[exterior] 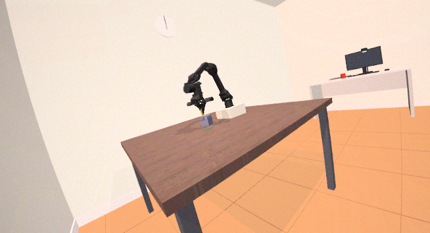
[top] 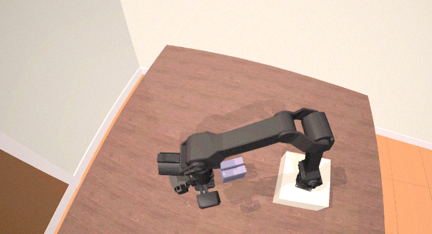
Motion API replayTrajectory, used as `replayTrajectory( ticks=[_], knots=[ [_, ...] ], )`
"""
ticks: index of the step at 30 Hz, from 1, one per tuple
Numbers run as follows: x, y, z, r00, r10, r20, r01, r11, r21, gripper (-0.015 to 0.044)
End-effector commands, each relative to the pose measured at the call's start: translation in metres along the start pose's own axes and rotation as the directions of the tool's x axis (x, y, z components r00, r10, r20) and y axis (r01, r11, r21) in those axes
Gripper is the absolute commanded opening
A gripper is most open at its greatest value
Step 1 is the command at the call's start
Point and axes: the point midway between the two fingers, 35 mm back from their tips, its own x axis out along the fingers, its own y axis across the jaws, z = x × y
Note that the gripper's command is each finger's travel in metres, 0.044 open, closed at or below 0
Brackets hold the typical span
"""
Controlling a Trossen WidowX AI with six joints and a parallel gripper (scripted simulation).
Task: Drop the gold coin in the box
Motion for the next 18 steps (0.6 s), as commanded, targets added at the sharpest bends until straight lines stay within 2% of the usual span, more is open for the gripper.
replayTrajectory(
  ticks=[1,18],
  knots=[
    [0.0,-0.006,-0.01,1.0,0.001,-0.004,-0.001,1.0,-0.003,0.0],
    [-0.001,-0.025,-0.05,1.0,-0.001,-0.007,0.001,1.0,-0.003,0.0]
  ],
)
